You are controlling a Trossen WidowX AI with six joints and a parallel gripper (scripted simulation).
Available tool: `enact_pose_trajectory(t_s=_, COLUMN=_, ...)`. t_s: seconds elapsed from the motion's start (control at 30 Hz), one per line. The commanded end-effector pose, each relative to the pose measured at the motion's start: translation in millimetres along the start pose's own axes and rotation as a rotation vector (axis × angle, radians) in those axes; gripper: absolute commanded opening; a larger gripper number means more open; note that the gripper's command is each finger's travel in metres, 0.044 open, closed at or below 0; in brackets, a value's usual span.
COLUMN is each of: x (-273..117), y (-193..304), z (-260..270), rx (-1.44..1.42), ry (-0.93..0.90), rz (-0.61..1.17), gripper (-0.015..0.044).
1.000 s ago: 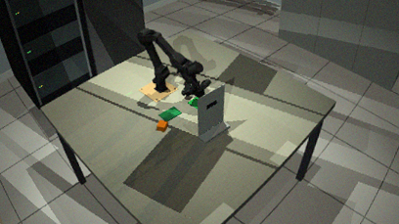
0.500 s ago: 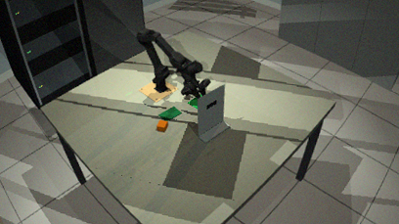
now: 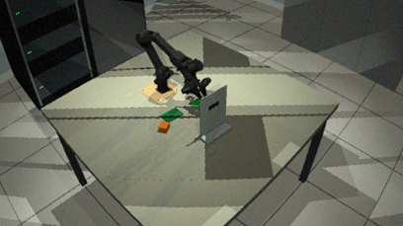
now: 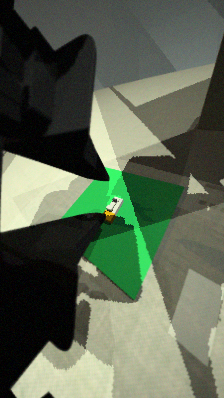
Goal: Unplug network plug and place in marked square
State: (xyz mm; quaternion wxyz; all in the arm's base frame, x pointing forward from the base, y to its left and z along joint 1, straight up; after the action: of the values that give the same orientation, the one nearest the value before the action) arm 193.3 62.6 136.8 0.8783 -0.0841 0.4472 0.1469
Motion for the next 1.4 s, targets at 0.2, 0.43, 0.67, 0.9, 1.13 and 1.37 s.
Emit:
enact_pose_trajectory(t_s=0.2, x=-11, y=0, z=1, rx=-0.001, ry=-0.005, rz=0.0, gripper=0.0156)
enact_pose_trajectory(t_s=0.43, x=-16, y=-1, z=6, rx=-0.001, ry=-0.005, rz=0.0, gripper=0.0156)
enact_pose_trajectory(t_s=0.67, x=-23, y=-1, z=13, rx=-0.001, ry=-0.005, rz=0.0, gripper=0.0156)
enact_pose_trajectory(t_s=0.9, x=-31, y=-1, z=18, rx=-0.001, ry=-0.005, rz=0.0, gripper=0.0156)
enact_pose_trajectory(t_s=1.13, x=-39, y=-1, z=24, rx=-0.001, ry=-0.005, rz=0.0, gripper=0.0156)
enact_pose_trajectory(t_s=1.37, x=-47, y=-2, z=29, rx=-0.001, ry=-0.005, rz=0.0, gripper=0.0156)
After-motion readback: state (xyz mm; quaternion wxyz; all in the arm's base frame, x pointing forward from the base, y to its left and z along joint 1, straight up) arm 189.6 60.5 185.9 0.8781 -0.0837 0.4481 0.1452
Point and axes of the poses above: the point midway between the two fingers, 35 mm back from their tips, its own x axis out along the fingers, its own z axis across the jaws, y = z × x, the point moved 9 cm from there along -x, back along the fingers, and after that the axes turned 2 degrees about -x, right-handed, at the moved point
